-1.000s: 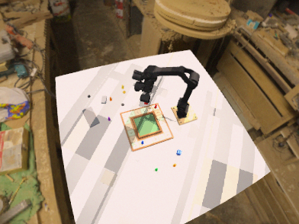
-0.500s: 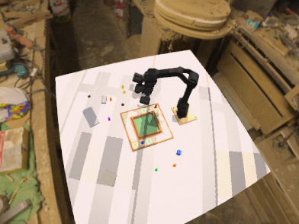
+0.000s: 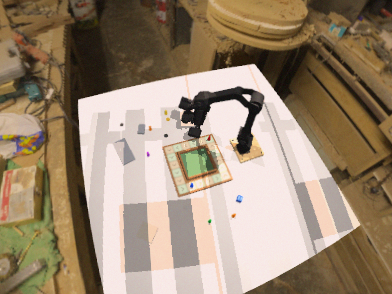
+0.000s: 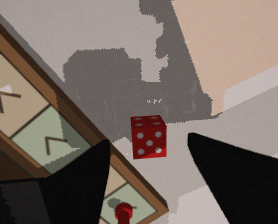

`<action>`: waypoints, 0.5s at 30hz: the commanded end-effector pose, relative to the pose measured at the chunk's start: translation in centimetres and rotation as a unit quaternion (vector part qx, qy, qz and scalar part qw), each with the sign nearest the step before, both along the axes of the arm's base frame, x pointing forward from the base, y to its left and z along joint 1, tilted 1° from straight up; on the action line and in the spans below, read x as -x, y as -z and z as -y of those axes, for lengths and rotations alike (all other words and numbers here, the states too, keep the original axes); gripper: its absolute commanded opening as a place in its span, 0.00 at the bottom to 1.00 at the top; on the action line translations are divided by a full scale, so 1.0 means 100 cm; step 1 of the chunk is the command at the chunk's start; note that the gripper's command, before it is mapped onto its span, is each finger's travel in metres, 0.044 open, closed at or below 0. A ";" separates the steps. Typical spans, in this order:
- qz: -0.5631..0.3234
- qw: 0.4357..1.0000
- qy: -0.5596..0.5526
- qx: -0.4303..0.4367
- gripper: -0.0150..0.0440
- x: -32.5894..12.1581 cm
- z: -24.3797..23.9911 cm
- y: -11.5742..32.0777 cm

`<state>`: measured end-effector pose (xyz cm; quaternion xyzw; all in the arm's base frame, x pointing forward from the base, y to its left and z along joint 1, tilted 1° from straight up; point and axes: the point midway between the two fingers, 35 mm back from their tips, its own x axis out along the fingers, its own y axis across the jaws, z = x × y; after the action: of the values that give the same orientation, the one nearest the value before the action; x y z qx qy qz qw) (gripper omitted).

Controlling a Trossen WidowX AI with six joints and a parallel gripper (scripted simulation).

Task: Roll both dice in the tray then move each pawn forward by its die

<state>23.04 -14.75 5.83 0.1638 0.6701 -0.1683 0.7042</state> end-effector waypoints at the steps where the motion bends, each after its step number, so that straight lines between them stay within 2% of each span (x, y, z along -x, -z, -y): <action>1: -0.004 1.000 0.002 0.001 0.72 0.001 0.000 0.009; 9: -0.004 1.000 0.002 0.001 0.72 0.001 0.000 0.019; 15: -0.004 1.000 0.002 0.001 0.45 0.001 0.000 0.019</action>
<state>22.96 -14.68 4.05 0.1644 0.6722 -0.1677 0.7021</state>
